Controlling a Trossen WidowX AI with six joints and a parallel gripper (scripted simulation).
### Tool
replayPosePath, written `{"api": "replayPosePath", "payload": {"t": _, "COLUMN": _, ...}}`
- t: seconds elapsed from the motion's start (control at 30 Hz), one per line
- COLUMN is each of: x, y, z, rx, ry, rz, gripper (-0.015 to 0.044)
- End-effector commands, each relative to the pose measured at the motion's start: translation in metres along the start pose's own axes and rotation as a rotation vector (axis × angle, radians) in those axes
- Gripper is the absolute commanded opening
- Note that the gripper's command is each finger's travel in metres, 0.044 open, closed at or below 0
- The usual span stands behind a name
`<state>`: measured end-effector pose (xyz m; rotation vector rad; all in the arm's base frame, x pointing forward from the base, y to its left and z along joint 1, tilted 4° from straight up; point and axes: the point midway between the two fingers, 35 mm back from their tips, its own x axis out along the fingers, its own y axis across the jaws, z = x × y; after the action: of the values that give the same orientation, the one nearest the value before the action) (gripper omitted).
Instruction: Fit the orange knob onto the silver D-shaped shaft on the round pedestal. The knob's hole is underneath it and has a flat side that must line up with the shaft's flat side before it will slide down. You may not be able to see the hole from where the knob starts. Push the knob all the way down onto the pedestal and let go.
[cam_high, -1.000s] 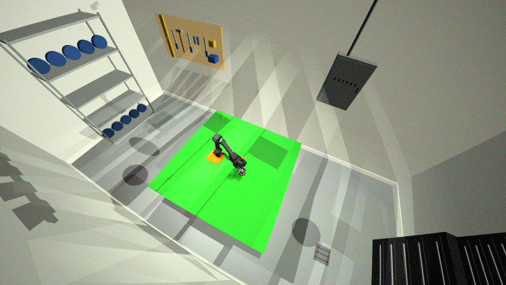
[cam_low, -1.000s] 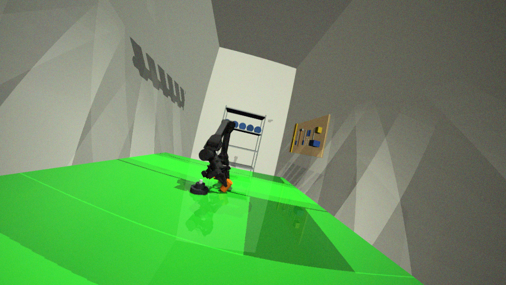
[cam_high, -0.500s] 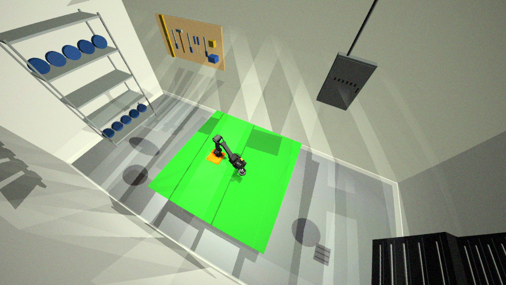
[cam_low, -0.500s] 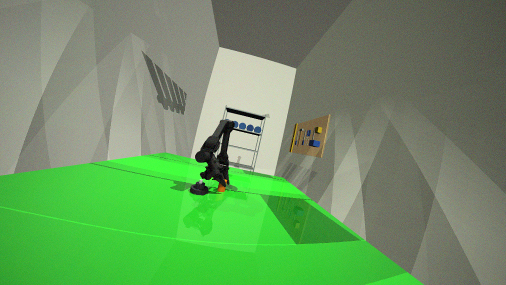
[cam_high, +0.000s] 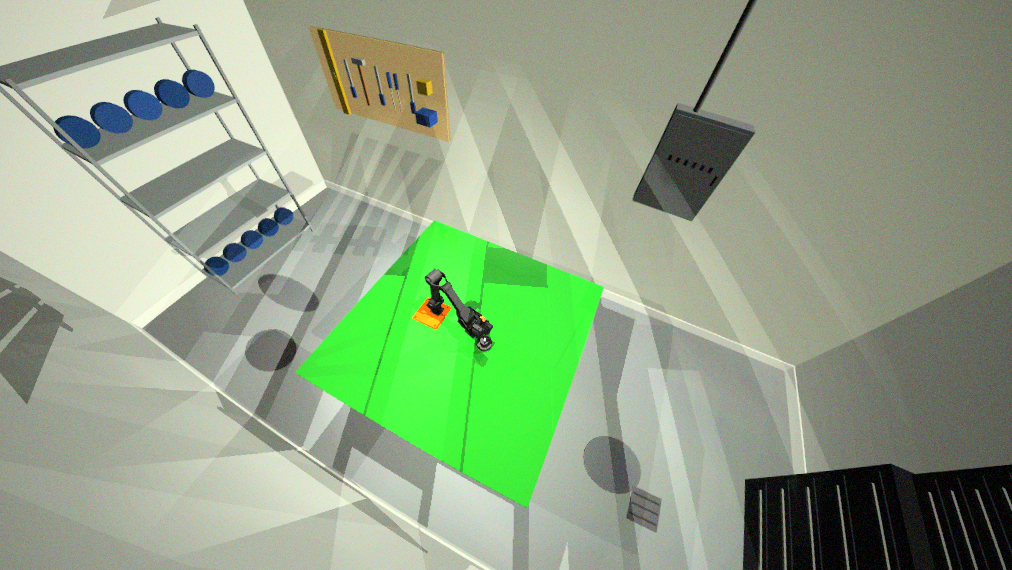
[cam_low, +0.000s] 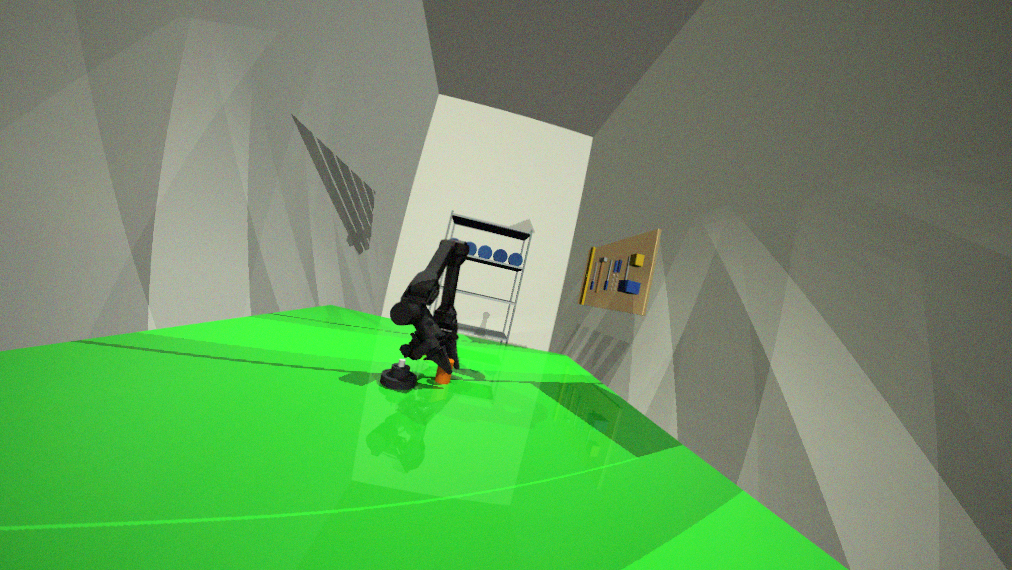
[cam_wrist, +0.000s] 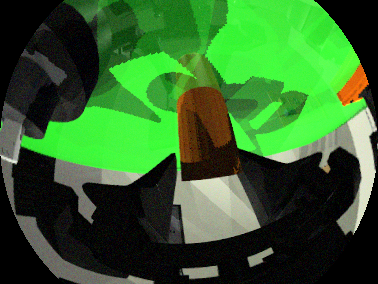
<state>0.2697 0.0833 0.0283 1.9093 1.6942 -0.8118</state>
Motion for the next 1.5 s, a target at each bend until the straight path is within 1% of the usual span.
{"api": "replayPosePath", "payload": {"t": 0.0, "x": 0.000, "y": 0.000, "z": 0.000, "rx": 0.001, "ry": 0.000, "rz": 0.001, "gripper": 0.0260}}
{"api": "replayPosePath", "payload": {"t": 0.07, "x": 0.000, "y": 0.000, "z": 0.000, "rx": 0.001, "ry": 0.000, "rz": 0.001, "gripper": 0.0260}}
{"api": "replayPosePath", "payload": {"t": 0.3, "x": 0.000, "y": 0.000, "z": 0.000, "rx": 0.001, "ry": 0.000, "rz": 0.001, "gripper": 0.0440}}
{"api": "replayPosePath", "payload": {"t": 0.57, "x": -0.002, "y": 0.001, "z": -0.002, "rx": 0.001, "ry": 0.000, "rz": 0.001, "gripper": 0.0440}}
{"api": "replayPosePath", "payload": {"t": 0.73, "x": -0.052, "y": 0.001, "z": -0.057, "rx": 0.000, "ry": 0.000, "rz": 0.000, "gripper": 0.0440}}
{"api": "replayPosePath", "payload": {"t": 0.97, "x": -0.054, "y": 0.001, "z": -0.059, "rx": 0.002, "ry": -0.014, "rz": -0.004, "gripper": 0.0440}}
{"api": "replayPosePath", "payload": {"t": 1.03, "x": -0.051, "y": -0.001, "z": -0.059, "rx": 0.017, "ry": -0.130, "rz": -0.034, "gripper": 0.0440}}
{"api": "replayPosePath", "payload": {"t": 1.13, "x": -0.052, "y": -0.002, "z": -0.060, "rx": 0.033, "ry": -0.416, "rz": -0.066, "gripper": 0.0440}}
{"api": "replayPosePath", "payload": {"t": 1.23, "x": -0.063, "y": -0.001, "z": -0.067, "rx": 0.017, "ry": -0.696, "rz": -0.038, "gripper": 0.0440}}
{"api": "replayPosePath", "payload": {"t": 1.27, "x": -0.067, "y": -0.001, "z": -0.070, "rx": 0.008, "ry": -0.766, "rz": -0.021, "gripper": 0.0440}}
{"api": "replayPosePath", "payload": {"t": 1.33, "x": -0.070, "y": 0.000, "z": -0.073, "rx": -0.001, "ry": -0.820, "rz": -0.004, "gripper": 0.0440}}
{"api": "replayPosePath", "payload": {"t": 1.47, "x": -0.070, "y": 0.000, "z": -0.073, "rx": -0.001, "ry": -0.820, "rz": -0.004, "gripper": 0.0440}}
